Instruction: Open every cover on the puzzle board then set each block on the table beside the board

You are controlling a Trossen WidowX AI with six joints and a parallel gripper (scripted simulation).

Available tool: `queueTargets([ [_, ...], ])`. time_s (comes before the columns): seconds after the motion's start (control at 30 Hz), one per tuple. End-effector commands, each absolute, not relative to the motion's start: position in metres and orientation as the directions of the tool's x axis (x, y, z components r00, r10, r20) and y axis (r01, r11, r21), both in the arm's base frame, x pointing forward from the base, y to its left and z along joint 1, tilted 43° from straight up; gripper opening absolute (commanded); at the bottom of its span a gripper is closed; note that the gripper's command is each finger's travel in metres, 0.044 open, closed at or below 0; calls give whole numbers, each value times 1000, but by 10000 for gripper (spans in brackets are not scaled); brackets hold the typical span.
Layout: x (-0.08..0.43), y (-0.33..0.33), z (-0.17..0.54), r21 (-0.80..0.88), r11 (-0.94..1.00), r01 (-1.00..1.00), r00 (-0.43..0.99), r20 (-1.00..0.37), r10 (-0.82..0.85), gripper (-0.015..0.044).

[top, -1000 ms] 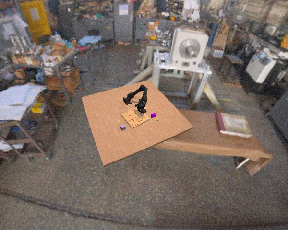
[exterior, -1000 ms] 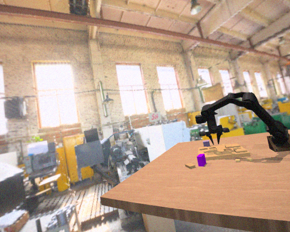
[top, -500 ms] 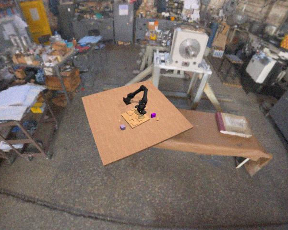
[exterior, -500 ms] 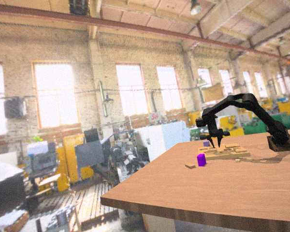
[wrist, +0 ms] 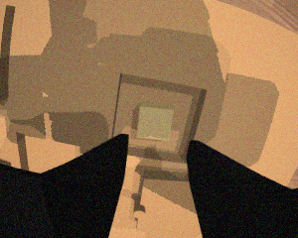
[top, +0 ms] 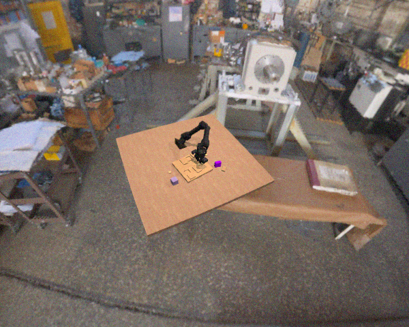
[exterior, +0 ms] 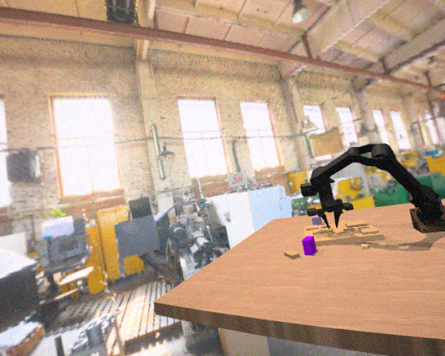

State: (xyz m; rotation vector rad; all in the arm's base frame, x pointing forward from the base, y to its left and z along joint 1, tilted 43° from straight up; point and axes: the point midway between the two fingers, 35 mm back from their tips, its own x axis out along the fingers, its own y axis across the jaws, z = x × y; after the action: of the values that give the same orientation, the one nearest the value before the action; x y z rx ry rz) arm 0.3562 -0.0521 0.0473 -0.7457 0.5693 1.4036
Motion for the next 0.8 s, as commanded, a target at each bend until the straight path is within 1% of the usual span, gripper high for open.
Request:
queueTargets([
  [0.0, 357, -52, 47, -127, 15, -992, 104, -742, 662, 144],
  [0.77, 358, -43, 38, -127, 15, -992, 105, -742, 662, 144],
])
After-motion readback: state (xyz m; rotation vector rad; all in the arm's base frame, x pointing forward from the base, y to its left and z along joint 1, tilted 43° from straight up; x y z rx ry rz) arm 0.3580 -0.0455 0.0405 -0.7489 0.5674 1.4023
